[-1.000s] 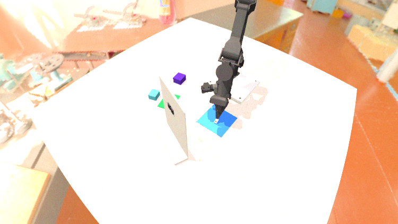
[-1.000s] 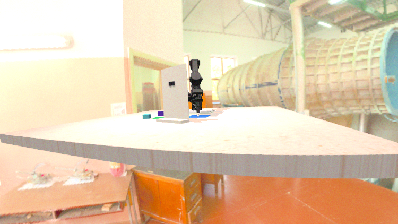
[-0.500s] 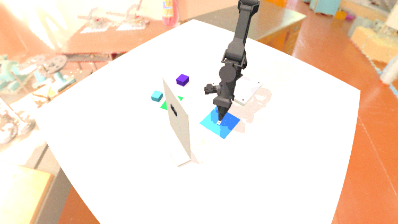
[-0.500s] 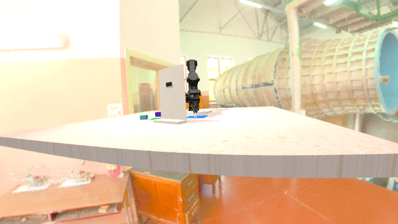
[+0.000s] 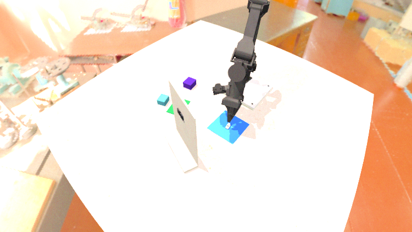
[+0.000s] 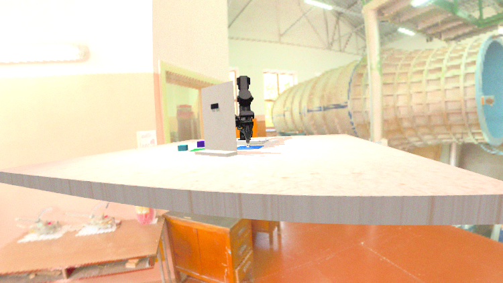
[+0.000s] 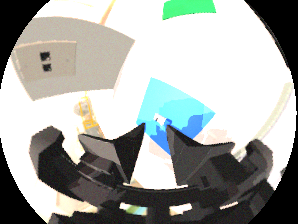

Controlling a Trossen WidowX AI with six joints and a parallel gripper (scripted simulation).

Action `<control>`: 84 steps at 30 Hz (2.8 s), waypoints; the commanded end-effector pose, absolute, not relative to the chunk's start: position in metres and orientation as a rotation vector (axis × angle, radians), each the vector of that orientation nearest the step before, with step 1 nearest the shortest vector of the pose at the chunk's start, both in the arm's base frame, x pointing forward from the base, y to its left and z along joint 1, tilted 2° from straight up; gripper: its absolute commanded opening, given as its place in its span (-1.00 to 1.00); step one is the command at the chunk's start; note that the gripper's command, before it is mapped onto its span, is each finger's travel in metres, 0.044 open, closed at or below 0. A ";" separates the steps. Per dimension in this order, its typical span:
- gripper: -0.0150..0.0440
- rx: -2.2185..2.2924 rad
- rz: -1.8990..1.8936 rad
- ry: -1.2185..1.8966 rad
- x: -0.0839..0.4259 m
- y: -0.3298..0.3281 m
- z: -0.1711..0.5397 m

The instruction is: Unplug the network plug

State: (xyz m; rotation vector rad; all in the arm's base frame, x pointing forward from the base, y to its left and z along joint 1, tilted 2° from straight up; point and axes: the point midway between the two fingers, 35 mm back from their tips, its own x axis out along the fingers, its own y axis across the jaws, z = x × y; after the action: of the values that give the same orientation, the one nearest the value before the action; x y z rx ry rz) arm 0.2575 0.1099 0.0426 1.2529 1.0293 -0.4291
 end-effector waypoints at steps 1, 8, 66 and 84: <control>0.04 1.256 -0.423 1.026 0.256 0.109 0.049; 0.04 1.256 -0.424 1.027 0.253 0.108 0.054; 0.04 1.256 -0.425 1.028 0.249 0.103 0.135; 0.04 1.254 -0.435 1.030 0.253 0.103 0.167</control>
State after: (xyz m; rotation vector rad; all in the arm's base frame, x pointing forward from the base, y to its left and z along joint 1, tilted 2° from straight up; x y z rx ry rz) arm 0.2509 0.1018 0.1545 1.2546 1.0298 -0.4425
